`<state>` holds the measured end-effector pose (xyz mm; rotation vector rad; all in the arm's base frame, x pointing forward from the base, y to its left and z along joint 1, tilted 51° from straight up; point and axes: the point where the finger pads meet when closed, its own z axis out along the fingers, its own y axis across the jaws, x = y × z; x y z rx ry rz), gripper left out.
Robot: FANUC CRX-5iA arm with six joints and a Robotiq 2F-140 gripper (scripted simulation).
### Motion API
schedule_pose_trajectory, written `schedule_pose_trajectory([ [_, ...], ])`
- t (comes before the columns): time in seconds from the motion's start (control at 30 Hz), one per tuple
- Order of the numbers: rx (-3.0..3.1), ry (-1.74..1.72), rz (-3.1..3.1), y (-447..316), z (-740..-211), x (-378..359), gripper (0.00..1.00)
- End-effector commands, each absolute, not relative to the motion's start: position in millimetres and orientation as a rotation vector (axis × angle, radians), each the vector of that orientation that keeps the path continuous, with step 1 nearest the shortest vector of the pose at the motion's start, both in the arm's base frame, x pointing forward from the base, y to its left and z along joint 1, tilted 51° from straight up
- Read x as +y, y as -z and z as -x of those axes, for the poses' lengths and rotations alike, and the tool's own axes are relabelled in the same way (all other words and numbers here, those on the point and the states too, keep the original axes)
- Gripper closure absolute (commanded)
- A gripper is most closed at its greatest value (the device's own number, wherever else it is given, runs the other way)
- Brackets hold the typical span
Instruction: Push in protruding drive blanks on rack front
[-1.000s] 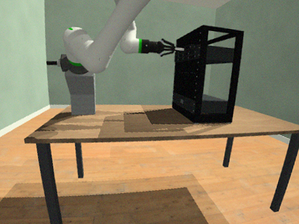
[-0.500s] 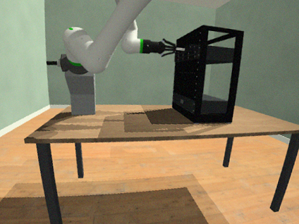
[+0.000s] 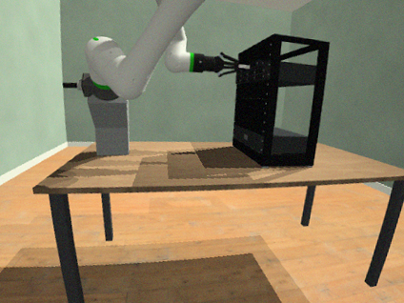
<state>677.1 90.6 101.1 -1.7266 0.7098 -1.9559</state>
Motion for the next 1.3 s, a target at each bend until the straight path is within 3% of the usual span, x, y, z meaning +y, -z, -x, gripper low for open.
schedule_pose_trajectory([
  [0.0,0.709,1.955,1.725,-101.7,-678.7,91.4,0.90],
  [1.27,0.709,1.955,1.725,-102.3,-684.9,90.9,0.90],
])
